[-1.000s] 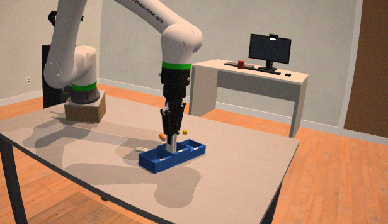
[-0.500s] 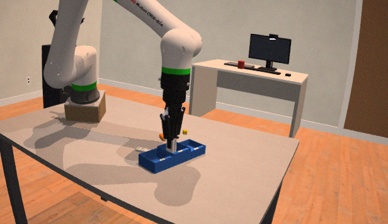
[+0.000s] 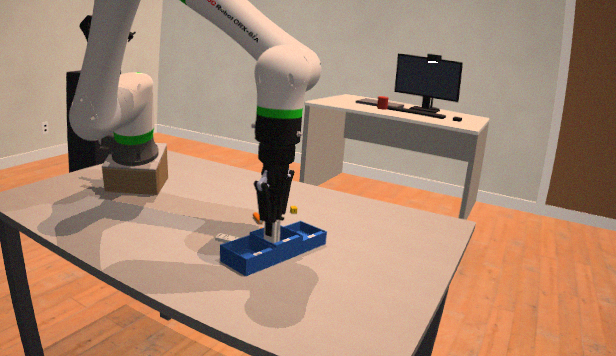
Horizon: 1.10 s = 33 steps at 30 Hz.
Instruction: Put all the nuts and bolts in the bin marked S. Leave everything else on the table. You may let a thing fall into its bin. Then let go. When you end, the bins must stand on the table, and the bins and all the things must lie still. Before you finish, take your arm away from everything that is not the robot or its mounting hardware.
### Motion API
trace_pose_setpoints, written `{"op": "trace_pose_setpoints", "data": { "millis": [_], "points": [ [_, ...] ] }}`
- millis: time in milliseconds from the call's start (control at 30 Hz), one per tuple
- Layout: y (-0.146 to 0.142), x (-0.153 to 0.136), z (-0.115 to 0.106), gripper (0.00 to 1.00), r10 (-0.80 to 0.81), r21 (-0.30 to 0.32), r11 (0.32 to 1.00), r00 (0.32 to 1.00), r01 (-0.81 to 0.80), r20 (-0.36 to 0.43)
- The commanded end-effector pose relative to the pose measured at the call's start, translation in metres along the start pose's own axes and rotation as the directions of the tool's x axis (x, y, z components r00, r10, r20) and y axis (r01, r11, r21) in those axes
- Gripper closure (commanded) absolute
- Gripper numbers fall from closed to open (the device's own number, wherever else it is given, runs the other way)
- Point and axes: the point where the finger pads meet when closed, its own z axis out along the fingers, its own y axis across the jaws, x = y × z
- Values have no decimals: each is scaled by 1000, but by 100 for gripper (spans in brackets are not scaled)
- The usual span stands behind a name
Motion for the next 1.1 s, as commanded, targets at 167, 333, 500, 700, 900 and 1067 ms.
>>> {"op": "trace_pose_setpoints", "data": {
  "millis": [167,333,500,700,900,1067],
  "points": [
    [0,0,0,95,0,0,1000,1000,0,0],
    [0,0,0,95,0,0,1000,1000,0,0],
    [0,0,0,95,0,0,1000,1000,0,0],
    [0,0,-2,95,0,0,1000,1000,0,0],
    [0,0,-10,95,0,0,1000,1000,0,0],
    [0,0,-16,95,0,0,1000,1000,0,0]
  ]
}}
